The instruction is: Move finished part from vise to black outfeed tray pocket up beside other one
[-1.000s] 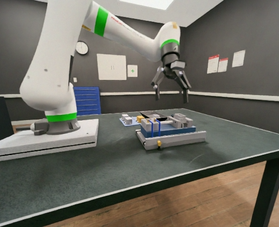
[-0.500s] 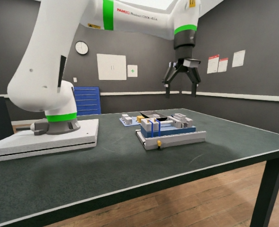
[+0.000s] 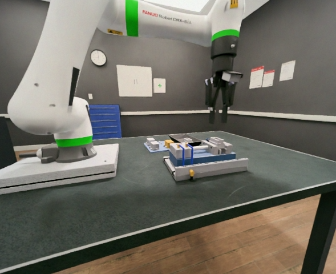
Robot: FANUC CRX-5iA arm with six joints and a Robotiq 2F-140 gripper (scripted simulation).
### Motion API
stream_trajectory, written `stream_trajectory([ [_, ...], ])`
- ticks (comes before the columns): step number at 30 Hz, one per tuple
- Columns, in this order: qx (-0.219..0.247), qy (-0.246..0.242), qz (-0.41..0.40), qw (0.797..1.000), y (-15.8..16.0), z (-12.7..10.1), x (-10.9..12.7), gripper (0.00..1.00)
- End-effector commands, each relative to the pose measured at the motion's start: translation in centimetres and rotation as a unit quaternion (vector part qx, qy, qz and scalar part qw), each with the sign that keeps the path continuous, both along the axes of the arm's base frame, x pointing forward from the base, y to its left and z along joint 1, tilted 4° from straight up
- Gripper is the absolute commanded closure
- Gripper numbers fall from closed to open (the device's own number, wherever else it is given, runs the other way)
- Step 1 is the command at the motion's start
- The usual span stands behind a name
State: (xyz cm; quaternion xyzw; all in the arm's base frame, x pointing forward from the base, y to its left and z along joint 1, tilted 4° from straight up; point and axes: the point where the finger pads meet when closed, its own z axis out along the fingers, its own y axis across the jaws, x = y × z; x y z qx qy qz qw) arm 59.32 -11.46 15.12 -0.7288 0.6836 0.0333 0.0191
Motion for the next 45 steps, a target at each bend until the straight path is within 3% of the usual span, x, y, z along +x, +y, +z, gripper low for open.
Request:
stream_trajectory([
  [1, 0.0, -0.001, 0.0, 1.0, -0.03, 0.12, 0.04, 0.9],
  [31, 0.0, -0.001, 0.0, 1.0, -0.03, 0.12, 0.04, 0.9],
  [32, 0.0, -0.001, 0.0, 1.0, -0.03, 0.12, 0.04, 0.54],
  [45, 0.0, -0.001, 0.0, 1.0, -0.03, 0.12, 0.04, 0.54],
])
